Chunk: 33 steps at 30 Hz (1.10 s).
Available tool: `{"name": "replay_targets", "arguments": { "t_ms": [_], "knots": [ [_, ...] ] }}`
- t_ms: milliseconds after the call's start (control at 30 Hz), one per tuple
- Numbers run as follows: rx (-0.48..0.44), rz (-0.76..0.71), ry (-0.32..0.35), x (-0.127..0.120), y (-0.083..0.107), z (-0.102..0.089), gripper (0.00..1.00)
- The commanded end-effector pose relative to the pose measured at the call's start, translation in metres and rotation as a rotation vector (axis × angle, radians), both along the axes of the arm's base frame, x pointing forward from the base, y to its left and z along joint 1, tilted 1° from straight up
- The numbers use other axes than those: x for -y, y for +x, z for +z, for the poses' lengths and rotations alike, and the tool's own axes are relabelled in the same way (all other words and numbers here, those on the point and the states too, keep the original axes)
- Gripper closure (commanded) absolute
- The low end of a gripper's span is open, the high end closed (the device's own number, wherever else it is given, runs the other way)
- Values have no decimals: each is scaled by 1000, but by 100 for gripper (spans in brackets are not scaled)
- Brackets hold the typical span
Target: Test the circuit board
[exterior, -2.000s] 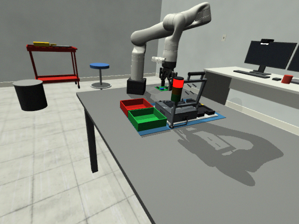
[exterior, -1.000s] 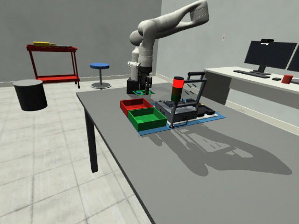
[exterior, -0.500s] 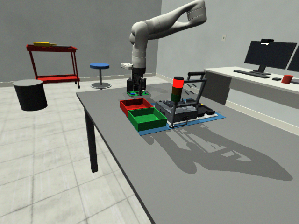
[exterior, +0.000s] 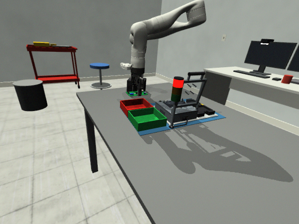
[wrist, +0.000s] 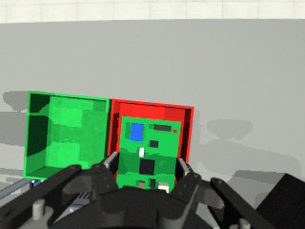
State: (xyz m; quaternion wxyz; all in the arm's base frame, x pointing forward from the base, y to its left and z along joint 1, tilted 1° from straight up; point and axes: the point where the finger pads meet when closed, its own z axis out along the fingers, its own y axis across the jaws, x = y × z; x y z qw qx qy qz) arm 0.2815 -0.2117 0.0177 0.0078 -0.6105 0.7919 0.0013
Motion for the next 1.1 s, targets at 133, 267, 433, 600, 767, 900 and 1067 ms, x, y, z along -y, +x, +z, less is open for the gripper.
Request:
{"name": "replay_targets", "arguments": {
  "t_ms": [133, 267, 433, 600, 767, 900, 1067],
  "knots": [
    [1, 0, 0, 0, 0, 0, 23],
    [1, 0, 0, 0, 0, 0, 23],
    [1, 0, 0, 0, 0, 0, 23],
    [1, 0, 0, 0, 0, -1, 23],
    [1, 0, 0, 0, 0, -5, 23],
    [1, 0, 0, 0, 0, -12, 23],
    [1, 0, 0, 0, 1, -24, 23]
  ]
}}
